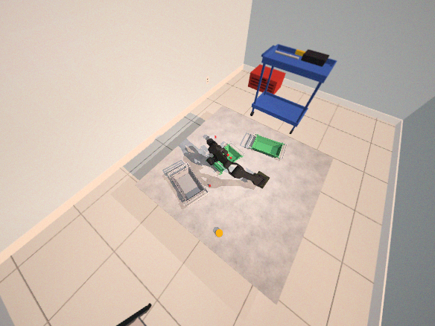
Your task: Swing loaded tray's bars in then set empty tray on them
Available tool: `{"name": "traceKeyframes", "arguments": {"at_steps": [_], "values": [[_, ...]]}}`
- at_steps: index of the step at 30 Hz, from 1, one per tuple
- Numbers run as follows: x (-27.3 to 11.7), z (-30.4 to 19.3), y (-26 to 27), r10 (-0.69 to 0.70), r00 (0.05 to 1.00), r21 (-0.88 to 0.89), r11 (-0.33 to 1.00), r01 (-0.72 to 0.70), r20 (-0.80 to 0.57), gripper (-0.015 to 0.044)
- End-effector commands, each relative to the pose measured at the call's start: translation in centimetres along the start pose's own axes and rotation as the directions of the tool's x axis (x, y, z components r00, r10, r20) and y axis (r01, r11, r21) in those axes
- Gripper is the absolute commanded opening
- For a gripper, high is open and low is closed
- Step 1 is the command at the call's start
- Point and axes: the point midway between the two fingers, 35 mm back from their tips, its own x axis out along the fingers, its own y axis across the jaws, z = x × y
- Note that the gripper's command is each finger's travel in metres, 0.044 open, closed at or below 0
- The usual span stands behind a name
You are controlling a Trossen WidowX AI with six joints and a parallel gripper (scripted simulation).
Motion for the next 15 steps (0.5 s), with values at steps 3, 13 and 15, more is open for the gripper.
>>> {"name": "traceKeyframes", "arguments": {"at_steps": [3, 13, 15], "values": [[-1.2, -0.1, 0.0, 0.006, 1.0, 0.012, 1.0, -0.006, -0.01, 0.0082], [-1.2, -3.4, 5.7, 0.021, 1.0, 0.713, 0.701, -0.015, 0.0, 0.0082], [-1.3, -4.3, 7.7, 0.025, 1.0, 0.858, 0.513, -0.012, -0.001, 0.0082]]}}
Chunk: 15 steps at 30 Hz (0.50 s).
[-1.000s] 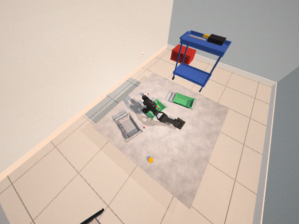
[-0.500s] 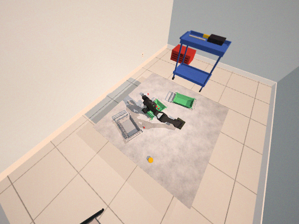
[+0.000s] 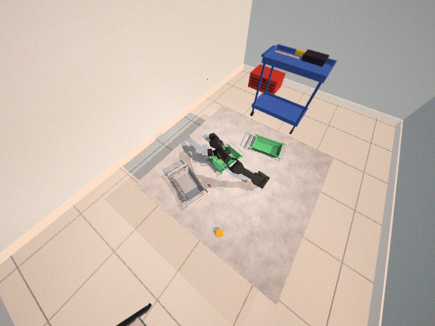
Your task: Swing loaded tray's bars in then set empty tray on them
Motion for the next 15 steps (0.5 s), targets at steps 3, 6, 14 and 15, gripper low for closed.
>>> {"name": "traceKeyframes", "arguments": {"at_steps": [3, 6, 14, 15], "values": [[-0.2, -6.4, 4.3, 0.015, 1.0, 0.73, 0.683, -0.006, -0.007, 0.0082], [-0.1, -8.4, 6.2, 0.017, 1.0, 0.907, 0.421, -0.004, -0.003, 0.0082], [0.1, -11.8, 10.0, 0.016, 1.0, 0.991, -0.135, -0.003, 0.005, 0.0082], [0.1, -12.2, 10.6, 0.015, 1.0, 0.979, -0.206, -0.003, 0.006, 0.0082]]}}
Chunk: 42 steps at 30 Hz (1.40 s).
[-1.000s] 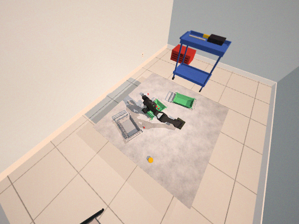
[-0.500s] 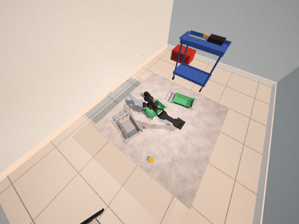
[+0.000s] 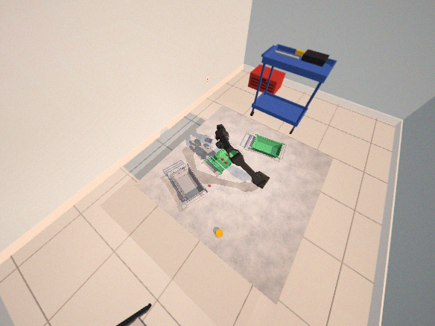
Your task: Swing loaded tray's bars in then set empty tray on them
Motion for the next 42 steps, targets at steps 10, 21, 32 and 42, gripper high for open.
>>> {"name": "traceKeyframes", "arguments": {"at_steps": [10, 21, 32, 42], "values": [[0.8, -12.6, -2.5, 0.016, 1.0, 0.982, 0.188, -0.01, 0.007, 0.0082], [0.9, -12.8, -2.5, 0.017, 1.0, 0.987, 0.158, -0.01, 0.008, 0.0082], [3.1, -12.8, -2.7, 0.016, 1.0, 0.987, 0.158, -0.011, 0.008, 0.0082], [5.9, -12.8, -2.5, 0.016, 1.0, 0.987, 0.159, -0.012, 0.009, 0.0082]]}}
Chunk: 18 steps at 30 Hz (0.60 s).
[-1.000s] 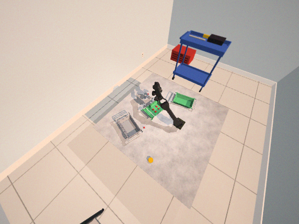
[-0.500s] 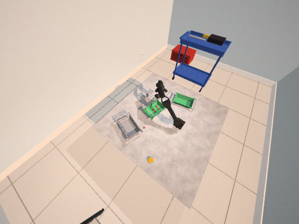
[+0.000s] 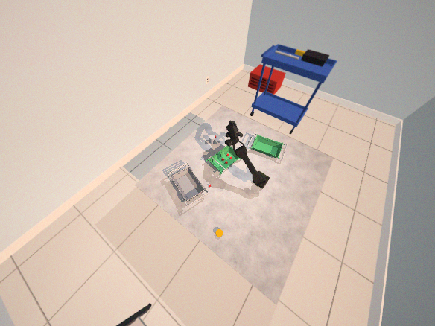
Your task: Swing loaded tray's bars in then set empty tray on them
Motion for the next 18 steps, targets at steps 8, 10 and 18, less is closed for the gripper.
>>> {"name": "traceKeyframes", "arguments": {"at_steps": [8, 10, 18], "values": [[0.9, -0.1, 0.6, 0.006, 1.0, 0.003, 1.0, -0.006, 0.003, 0.0082], [-0.1, -0.1, 1.1, 0.006, 1.0, 0.003, 1.0, -0.006, 0.003, 0.0082], [-1.7, -0.2, 2.9, 0.006, 1.0, 0.003, 1.0, -0.006, 0.003, 0.0082]]}}
